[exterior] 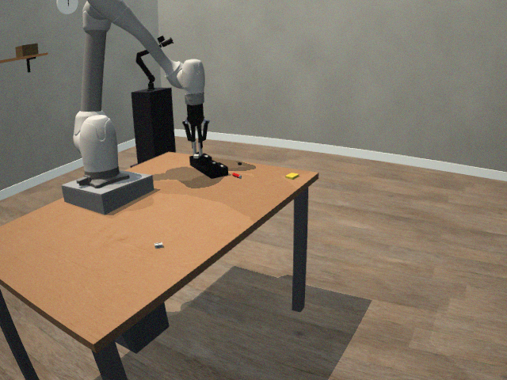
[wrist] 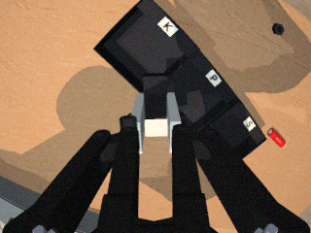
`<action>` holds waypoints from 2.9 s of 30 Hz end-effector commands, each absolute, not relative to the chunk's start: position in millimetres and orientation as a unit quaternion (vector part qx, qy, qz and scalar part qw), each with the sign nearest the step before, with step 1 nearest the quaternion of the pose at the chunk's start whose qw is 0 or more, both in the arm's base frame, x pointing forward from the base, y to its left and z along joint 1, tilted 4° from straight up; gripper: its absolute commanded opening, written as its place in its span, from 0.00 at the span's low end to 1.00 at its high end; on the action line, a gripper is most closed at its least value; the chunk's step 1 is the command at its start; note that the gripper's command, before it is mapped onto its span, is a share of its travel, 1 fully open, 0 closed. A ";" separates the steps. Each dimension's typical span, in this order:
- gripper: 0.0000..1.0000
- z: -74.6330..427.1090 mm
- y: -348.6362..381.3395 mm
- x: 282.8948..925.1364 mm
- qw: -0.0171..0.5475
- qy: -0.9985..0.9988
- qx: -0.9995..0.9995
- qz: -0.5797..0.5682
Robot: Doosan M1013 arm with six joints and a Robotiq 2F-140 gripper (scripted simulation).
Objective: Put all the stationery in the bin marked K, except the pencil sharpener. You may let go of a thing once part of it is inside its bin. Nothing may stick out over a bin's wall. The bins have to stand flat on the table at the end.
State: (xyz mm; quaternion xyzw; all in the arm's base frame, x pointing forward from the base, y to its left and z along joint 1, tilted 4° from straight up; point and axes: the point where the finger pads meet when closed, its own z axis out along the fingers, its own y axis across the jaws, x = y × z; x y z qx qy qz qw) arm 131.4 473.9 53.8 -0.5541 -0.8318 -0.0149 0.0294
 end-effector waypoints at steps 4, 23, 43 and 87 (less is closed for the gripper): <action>0.20 58.8 509.9 103.2 0.028 -0.896 -0.442 -0.019; 0.20 59.6 519.3 97.6 0.023 -0.977 -0.212 -0.026; 0.20 59.6 520.3 99.0 0.023 -0.977 -0.212 -0.026; 0.20 15.6 522.4 97.5 0.023 -0.977 -0.212 -0.026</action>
